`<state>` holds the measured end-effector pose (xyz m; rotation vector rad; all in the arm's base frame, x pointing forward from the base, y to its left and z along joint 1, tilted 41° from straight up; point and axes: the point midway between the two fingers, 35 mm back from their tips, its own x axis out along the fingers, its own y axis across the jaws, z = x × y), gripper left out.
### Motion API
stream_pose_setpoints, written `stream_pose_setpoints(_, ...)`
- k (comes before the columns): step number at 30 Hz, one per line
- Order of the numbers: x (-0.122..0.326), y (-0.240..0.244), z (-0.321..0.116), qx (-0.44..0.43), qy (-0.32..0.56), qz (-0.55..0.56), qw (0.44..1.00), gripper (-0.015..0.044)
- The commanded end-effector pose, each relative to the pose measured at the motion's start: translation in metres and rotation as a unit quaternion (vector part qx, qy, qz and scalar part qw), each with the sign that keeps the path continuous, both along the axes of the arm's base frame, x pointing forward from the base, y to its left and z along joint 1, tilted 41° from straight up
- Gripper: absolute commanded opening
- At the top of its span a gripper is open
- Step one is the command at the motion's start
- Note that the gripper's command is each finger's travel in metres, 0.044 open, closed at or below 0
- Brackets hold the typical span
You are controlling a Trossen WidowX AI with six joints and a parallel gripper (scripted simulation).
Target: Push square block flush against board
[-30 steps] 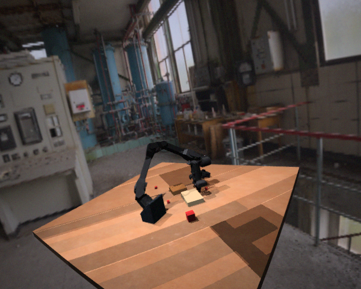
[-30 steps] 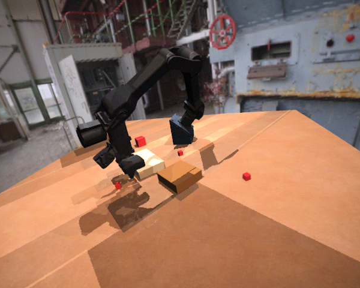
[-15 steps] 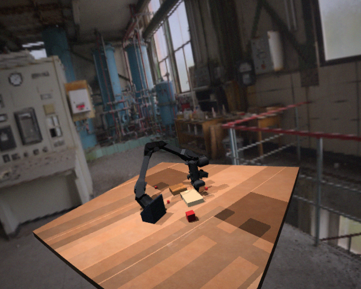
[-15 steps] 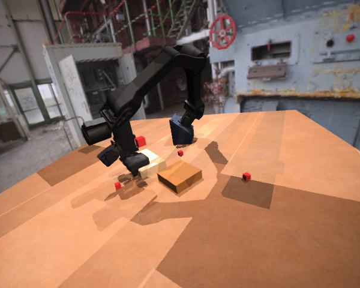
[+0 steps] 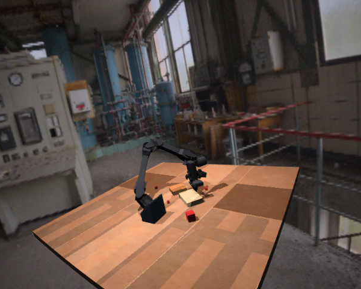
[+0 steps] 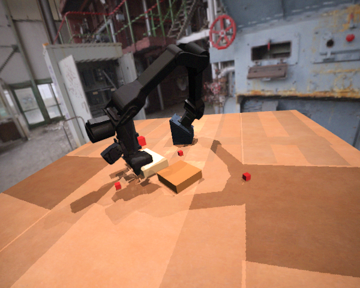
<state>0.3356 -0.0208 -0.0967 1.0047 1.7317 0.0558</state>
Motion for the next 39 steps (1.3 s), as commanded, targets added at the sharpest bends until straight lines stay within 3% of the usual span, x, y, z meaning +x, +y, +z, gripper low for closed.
stream_pose_setpoints(1, -0.001, 0.001, -0.002, 0.004, 0.007, -0.002, 1.0, 0.0)
stream_pose_setpoints(33, 0.038, -0.018, -0.023, 0.004, 0.006, -0.002, 1.0, 0.0)
stream_pose_setpoints(39, 0.037, -0.053, 0.021, 0.002, 0.006, -0.002, 1.0, 0.0)
